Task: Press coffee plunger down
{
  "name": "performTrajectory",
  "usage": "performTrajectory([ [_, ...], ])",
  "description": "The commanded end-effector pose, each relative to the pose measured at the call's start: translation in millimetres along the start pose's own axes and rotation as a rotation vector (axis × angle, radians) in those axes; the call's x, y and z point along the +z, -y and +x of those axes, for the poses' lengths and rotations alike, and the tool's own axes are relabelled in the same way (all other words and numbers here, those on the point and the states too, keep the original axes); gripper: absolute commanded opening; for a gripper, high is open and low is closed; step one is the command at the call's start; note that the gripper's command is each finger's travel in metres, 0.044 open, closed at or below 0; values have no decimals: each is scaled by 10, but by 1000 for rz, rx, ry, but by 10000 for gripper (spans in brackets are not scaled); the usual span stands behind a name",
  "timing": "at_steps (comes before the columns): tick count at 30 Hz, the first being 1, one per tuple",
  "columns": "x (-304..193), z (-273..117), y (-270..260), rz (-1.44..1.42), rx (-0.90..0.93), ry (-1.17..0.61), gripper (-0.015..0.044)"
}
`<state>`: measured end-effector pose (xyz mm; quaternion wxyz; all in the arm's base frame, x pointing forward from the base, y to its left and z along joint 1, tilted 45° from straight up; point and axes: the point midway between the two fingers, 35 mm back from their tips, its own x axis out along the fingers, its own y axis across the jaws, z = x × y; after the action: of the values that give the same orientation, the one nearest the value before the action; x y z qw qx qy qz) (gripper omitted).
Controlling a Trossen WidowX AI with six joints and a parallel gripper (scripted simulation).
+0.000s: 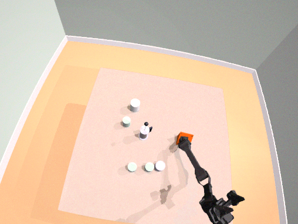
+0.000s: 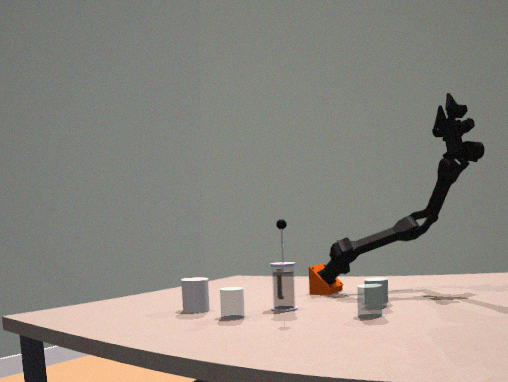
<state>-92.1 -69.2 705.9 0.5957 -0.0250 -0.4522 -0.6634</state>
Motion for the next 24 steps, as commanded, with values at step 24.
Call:
performTrajectory([
  [24, -2785, -26, -1010, -617, 608, -492, 440],
])
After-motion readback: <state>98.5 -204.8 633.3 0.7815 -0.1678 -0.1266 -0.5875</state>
